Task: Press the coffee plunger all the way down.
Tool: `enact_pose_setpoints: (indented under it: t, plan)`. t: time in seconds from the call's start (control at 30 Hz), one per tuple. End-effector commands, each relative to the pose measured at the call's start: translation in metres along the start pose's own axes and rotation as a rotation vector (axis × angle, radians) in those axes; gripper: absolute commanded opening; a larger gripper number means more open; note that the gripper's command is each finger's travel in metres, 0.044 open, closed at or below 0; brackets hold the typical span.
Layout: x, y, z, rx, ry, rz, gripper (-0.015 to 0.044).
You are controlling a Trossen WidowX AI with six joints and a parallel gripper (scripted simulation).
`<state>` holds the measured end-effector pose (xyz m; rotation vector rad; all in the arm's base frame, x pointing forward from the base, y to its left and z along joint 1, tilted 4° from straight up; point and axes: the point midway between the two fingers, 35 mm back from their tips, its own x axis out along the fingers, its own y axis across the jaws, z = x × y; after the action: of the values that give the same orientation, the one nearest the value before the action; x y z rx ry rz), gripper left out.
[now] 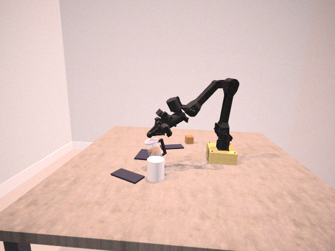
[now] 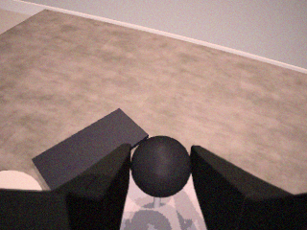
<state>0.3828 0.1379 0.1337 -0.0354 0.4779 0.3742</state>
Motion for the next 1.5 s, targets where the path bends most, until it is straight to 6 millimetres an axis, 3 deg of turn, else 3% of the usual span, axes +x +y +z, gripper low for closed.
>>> enact_pose_setpoints:
  t: [0.0,0.83,1.23,1.47]
  plan:
    - [0.003,0.000,-0.006,0.009,0.020,0.000,0.0124]
    - [0.002,0.000,0.001,0.000,0.003,0.000,0.0124]
    - [0.002,0.000,0.001,0.000,0.003,0.000,0.0439]
    - [-0.007,-0.003,0.009,0.011,0.001,-0.004,0.0440]
